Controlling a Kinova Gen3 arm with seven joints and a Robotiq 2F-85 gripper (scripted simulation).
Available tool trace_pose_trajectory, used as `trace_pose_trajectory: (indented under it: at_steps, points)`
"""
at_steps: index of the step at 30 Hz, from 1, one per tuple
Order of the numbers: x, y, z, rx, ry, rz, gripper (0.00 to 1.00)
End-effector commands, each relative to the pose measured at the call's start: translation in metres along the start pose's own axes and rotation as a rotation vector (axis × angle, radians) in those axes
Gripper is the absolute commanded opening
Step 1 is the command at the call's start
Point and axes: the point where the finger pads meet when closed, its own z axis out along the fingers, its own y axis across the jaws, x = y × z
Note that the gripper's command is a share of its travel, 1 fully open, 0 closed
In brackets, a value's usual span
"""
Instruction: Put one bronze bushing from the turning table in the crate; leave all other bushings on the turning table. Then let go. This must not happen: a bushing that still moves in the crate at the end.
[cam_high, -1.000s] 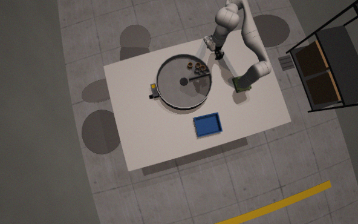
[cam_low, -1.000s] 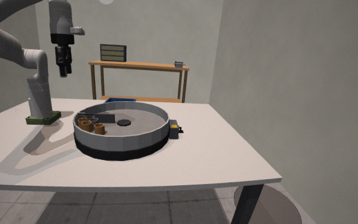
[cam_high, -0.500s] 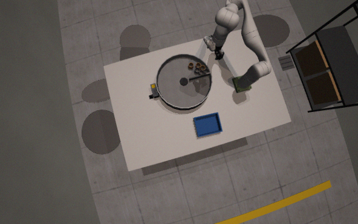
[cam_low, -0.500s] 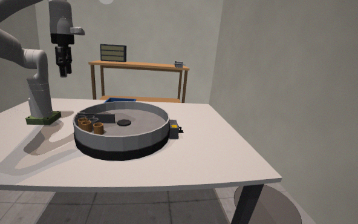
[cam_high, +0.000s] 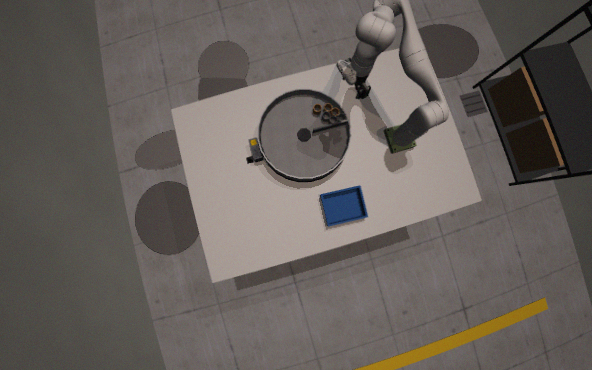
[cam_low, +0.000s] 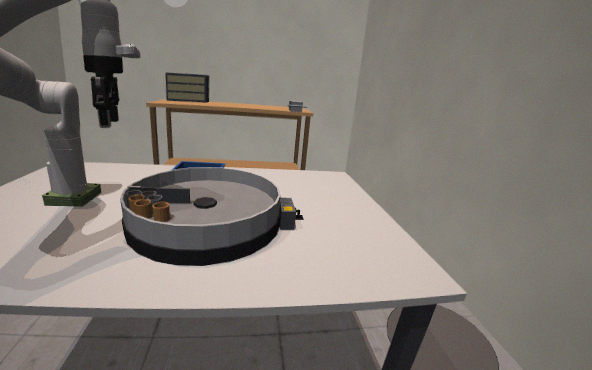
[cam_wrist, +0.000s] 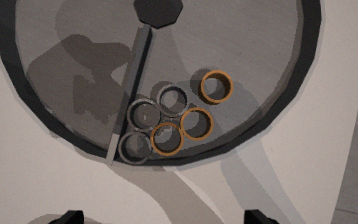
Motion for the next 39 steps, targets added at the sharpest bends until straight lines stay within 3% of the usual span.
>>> trace_pose_trajectory:
  at_steps: [1, 39]
  points:
    - [0.0001, 0.0, -0.0004, -0.001, 0.001, 0.0, 1.0]
    - [0.0001, 0.0, -0.0004, -0.001, 0.001, 0.0, 1.0]
